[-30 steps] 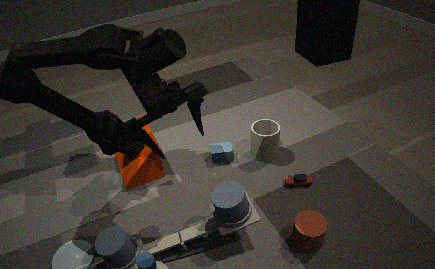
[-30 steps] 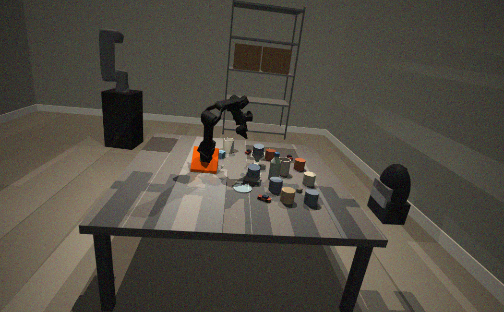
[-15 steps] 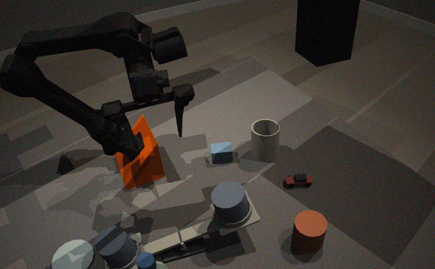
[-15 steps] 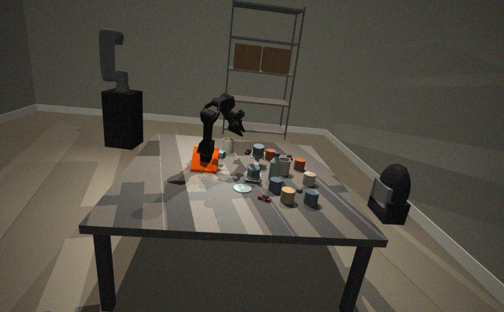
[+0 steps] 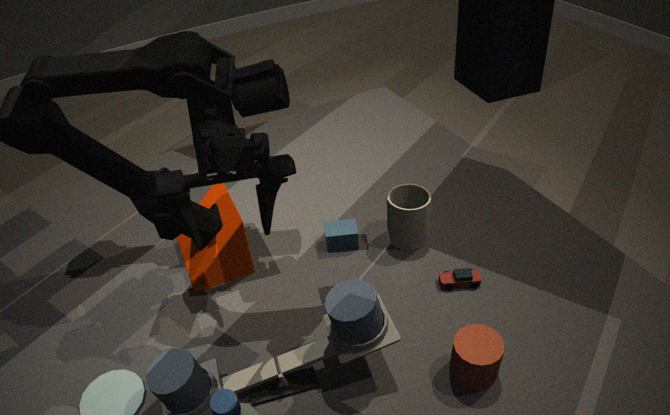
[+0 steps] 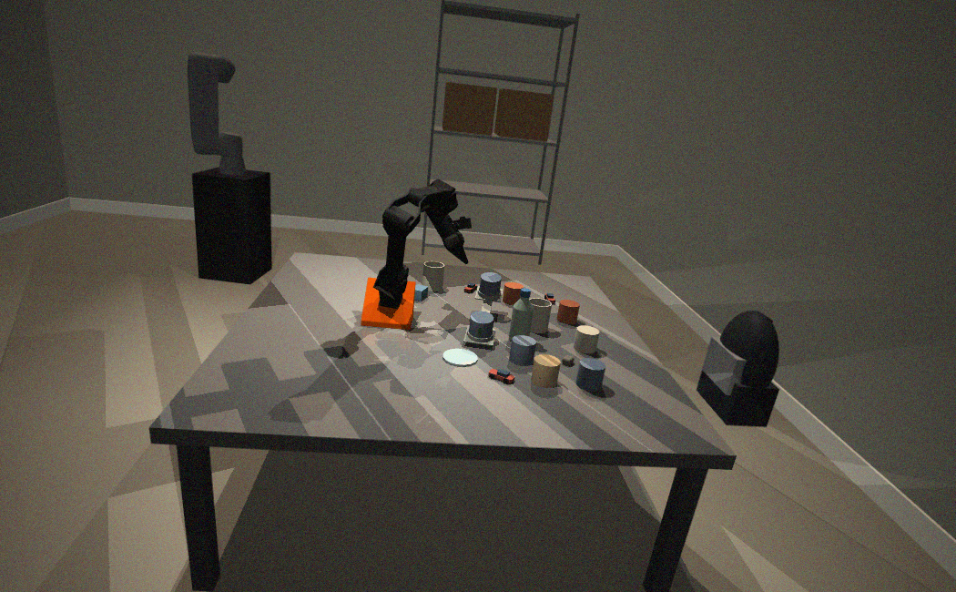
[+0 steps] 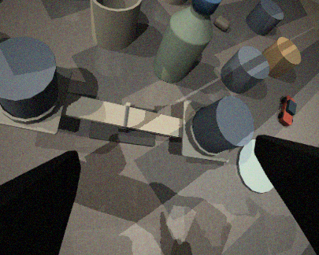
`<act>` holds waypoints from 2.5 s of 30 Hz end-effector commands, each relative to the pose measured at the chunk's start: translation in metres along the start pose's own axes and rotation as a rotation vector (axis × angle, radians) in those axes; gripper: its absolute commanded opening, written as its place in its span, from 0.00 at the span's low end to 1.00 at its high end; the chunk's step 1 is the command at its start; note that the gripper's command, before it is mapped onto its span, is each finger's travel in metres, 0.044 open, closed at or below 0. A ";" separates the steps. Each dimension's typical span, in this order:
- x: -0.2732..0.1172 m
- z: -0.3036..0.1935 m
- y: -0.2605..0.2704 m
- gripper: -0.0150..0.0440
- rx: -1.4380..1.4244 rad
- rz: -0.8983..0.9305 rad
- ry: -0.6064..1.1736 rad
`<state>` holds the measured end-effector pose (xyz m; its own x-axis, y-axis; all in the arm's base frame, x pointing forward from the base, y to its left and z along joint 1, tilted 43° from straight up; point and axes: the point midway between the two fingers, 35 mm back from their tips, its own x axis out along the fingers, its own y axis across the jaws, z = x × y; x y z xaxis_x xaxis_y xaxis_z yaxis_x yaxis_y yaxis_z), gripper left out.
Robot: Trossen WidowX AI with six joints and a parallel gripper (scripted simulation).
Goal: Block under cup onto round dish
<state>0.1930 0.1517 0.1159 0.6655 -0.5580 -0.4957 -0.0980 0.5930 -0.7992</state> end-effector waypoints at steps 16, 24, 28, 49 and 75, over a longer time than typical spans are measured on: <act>0.058 0.011 -0.044 1.00 -0.539 0.125 0.285; 0.082 0.011 -0.065 1.00 -0.776 0.236 0.360; 0.094 0.009 -0.077 1.00 -0.890 0.303 0.385; 0.135 -0.004 -0.122 1.00 -1.280 0.571 0.389; 0.172 -0.028 -0.114 1.00 -1.280 0.571 0.389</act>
<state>0.2986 -0.0238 0.1170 0.0959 -0.6657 -0.7400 -0.9928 -0.0100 -0.1197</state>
